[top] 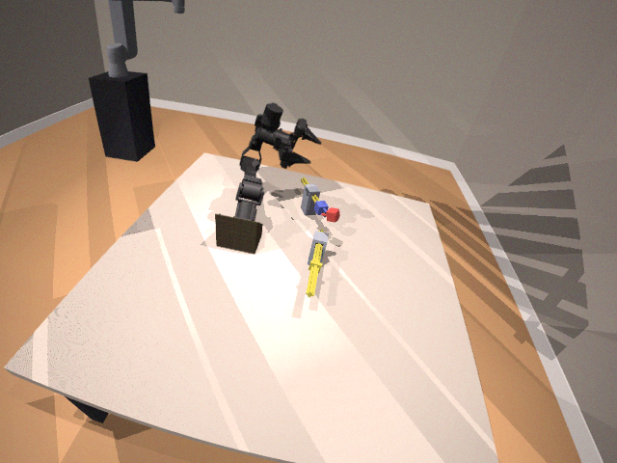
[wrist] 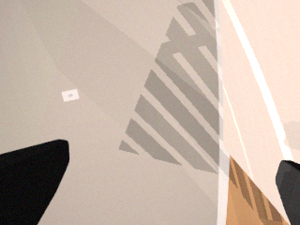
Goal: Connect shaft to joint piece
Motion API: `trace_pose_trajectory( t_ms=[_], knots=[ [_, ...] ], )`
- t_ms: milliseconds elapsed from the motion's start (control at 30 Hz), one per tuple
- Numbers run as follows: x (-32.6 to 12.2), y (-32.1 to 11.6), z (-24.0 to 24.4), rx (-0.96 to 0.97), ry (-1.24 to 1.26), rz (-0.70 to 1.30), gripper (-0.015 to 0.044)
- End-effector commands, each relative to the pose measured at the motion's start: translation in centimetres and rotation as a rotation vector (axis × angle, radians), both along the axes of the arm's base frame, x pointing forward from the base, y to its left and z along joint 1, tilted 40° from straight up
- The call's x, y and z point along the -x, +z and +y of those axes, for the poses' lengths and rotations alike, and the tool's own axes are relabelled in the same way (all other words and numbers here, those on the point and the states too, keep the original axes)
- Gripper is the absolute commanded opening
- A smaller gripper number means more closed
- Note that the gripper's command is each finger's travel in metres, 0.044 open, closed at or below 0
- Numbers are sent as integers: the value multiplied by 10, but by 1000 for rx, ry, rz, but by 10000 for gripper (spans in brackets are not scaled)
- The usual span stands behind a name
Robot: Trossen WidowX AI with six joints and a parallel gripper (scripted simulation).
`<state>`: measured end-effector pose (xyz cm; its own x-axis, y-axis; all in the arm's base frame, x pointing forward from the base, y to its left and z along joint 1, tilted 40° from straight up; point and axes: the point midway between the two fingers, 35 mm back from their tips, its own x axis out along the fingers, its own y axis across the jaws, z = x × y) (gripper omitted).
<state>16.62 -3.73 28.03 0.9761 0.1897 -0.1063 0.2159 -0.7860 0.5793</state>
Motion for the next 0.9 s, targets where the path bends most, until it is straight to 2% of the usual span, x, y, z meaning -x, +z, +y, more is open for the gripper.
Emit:
trace_pose_trajectory(
  t_ms=[0,867],
  knots=[
    [-4,4,-5,45,29,23,440],
    [-70,12,-28,546,447,116,440]
  ],
)
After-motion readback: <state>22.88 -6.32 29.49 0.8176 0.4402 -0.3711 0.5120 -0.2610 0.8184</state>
